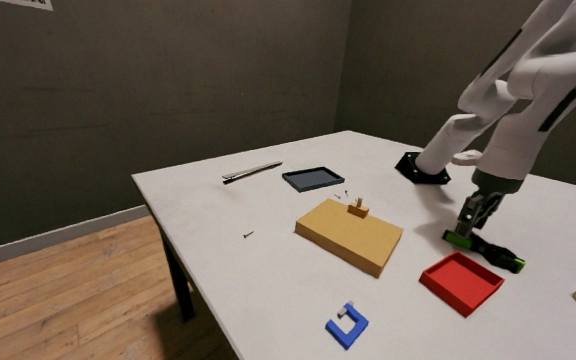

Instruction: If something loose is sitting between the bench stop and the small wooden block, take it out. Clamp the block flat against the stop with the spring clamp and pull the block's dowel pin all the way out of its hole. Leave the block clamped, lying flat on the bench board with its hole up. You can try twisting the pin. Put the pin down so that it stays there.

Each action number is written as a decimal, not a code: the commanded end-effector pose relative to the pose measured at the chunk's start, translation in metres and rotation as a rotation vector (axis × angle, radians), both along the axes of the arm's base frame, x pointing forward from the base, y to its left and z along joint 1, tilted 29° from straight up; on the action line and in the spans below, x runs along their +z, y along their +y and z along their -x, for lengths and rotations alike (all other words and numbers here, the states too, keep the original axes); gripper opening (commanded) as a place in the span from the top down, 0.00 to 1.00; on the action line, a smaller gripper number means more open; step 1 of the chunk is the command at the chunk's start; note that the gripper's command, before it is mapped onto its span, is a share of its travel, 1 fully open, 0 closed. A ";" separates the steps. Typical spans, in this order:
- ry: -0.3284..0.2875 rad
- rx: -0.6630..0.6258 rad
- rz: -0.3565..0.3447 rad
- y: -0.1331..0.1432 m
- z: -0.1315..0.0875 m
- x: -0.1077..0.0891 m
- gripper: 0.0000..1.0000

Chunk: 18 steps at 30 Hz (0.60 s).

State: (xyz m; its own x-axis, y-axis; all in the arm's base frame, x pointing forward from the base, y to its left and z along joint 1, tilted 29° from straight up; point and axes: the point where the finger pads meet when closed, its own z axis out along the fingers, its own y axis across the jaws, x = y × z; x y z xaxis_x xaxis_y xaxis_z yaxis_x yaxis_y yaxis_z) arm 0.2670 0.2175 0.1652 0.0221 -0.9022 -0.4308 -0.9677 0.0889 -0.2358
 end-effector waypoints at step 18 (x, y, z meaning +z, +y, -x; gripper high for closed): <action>0.002 -0.001 0.008 0.001 -0.001 -0.012 0.23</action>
State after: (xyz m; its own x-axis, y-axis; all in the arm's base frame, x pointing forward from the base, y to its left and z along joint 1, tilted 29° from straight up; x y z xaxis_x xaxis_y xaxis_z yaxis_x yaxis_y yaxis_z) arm 0.2691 0.2211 0.1582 0.0225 -0.9021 -0.4309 -0.9678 0.0884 -0.2356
